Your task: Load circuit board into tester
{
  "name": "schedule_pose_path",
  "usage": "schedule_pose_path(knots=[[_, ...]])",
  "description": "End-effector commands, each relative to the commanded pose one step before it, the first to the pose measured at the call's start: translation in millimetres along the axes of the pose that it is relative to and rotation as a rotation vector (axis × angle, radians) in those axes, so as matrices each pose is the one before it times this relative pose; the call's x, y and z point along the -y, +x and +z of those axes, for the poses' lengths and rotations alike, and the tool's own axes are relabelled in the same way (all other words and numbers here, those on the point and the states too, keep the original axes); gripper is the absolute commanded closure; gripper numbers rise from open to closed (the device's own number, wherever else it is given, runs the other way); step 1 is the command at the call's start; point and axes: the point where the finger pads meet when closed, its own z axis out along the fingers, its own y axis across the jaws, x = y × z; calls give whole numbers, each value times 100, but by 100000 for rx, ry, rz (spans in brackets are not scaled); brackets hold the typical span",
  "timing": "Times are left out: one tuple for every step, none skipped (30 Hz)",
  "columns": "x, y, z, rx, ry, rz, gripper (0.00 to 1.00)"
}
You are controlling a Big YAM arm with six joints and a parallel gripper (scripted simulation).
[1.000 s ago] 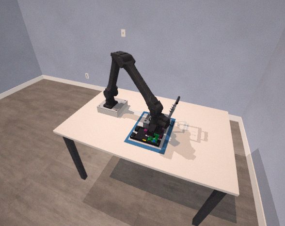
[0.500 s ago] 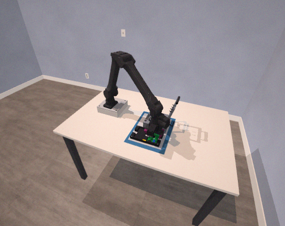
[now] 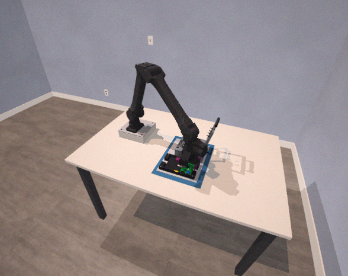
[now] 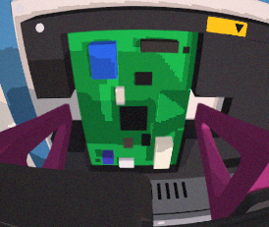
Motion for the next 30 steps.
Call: schedule_pose_path(knots=[[-626, 704, 69, 723, -1661, -559, 8], [9, 2, 30, -19, 47, -5, 8], [9, 3, 30, -19, 48, -5, 8], [9, 3, 30, -19, 48, -5, 8], [9, 3, 30, -19, 49, -5, 8], [9, 3, 30, -19, 48, -5, 8], [9, 3, 29, -19, 48, -5, 8], [9, 3, 29, -19, 47, -5, 8], [9, 3, 28, -18, 46, -5, 8], [8, 3, 26, -18, 44, -5, 8], [8, 2, 25, -17, 42, -5, 8], [7, 2, 23, -16, 39, -5, 8], [6, 2, 19, -13, 32, -4, 8], [4, 1, 13, -9, 21, -4, 8], [0, 0, 0, 0, 0, 0, 8], [0, 0, 0, 0, 0, 0, 8], [-8, -3, -22, 18, -44, -4, 8], [-10, -4, -30, 23, -59, -4, 8], [-11, -4, -32, 25, -63, -4, 8], [-10, -4, -29, 23, -57, -3, 8], [-8, -3, -25, 19, -47, -3, 8], [-7, -3, -21, 16, -40, -2, 8], [-6, -2, -18, 14, -34, -2, 8], [-5, -2, -15, 12, -29, -2, 8], [-4, -2, -13, 10, -24, -1, 8], [-4, -1, -11, 8, -21, -1, 8], [-3, -1, -9, 7, -18, -1, 8], [-3, -1, -8, 6, -15, -1, 8], [-2, -1, -7, 5, -13, -1, 8], [-2, -1, -6, 4, -11, -1, 8]])
